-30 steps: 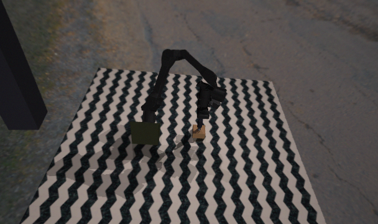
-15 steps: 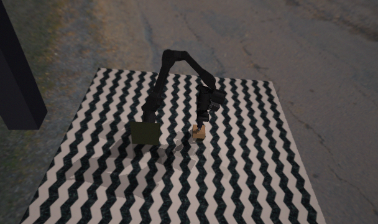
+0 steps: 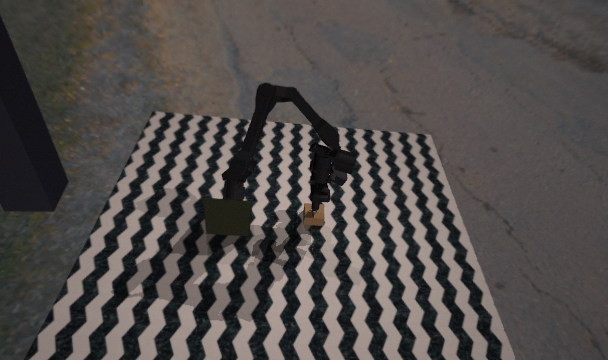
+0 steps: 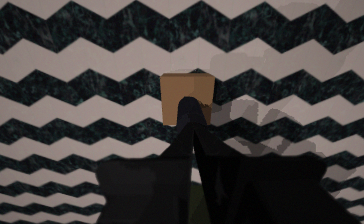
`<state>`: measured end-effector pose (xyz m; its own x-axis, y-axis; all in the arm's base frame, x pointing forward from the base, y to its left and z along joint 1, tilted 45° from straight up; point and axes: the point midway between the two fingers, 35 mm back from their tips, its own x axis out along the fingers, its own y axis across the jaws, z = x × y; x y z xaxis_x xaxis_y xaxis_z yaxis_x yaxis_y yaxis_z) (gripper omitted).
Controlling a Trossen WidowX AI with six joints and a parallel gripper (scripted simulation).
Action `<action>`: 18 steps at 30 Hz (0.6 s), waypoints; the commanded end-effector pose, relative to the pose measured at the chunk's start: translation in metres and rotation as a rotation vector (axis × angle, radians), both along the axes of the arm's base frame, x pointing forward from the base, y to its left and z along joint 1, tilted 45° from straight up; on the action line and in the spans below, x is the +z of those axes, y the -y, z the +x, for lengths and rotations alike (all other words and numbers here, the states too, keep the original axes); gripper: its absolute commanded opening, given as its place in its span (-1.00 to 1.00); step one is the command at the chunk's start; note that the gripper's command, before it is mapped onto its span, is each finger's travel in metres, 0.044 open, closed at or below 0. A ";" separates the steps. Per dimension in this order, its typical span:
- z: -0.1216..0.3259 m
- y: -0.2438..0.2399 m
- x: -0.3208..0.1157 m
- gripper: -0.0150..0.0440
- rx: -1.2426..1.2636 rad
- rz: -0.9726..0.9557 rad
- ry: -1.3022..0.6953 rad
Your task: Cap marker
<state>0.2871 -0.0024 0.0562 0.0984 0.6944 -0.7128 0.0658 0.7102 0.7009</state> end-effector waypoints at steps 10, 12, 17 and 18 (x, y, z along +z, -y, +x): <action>-0.006 0.057 0.056 -0.49 -0.002 -0.004 -0.002; -0.008 0.063 0.064 -0.49 -0.001 -0.002 -0.002; -0.008 0.063 0.064 -0.22 -0.001 -0.002 -0.002; -0.008 0.063 0.064 -0.14 -0.001 -0.002 -0.002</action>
<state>0.2793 -0.0652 0.1197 0.1059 0.6918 -0.7142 0.0726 0.7110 0.6995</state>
